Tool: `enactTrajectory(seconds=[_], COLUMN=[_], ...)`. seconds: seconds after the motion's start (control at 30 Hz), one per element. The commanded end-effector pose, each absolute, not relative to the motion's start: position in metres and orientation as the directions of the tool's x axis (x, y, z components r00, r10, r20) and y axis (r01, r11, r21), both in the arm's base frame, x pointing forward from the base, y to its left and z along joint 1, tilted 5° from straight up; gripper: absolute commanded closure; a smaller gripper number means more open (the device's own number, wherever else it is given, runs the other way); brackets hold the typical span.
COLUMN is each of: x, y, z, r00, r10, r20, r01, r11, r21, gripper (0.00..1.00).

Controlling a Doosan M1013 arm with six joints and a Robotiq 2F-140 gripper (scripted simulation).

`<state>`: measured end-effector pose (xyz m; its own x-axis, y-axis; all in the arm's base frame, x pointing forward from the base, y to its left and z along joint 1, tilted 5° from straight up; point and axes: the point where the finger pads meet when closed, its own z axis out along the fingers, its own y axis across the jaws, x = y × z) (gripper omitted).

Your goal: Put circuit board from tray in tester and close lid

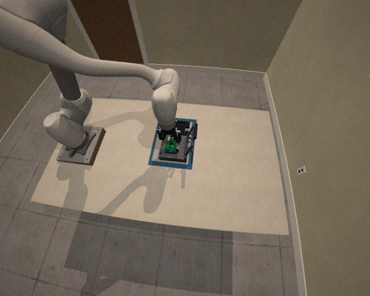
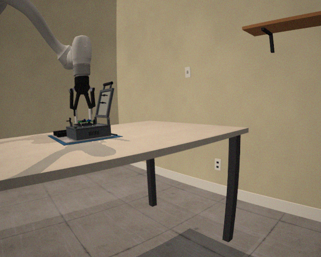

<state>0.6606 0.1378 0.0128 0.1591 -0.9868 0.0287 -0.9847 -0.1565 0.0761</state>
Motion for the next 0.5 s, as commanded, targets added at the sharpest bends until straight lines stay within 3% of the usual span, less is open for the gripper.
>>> enactTrajectory(seconds=[0.0, 0.47], x=[0.6606, 0.6604], y=[0.1378, 0.1377], z=[0.0124, 0.0101], r00=[0.159, 0.159], r10=[-0.987, -0.987], r20=[0.029, 0.029], r01=[-0.985, -0.985], r11=[-0.157, -0.157], r21=[0.076, 0.076], gripper=[0.54, 0.54])
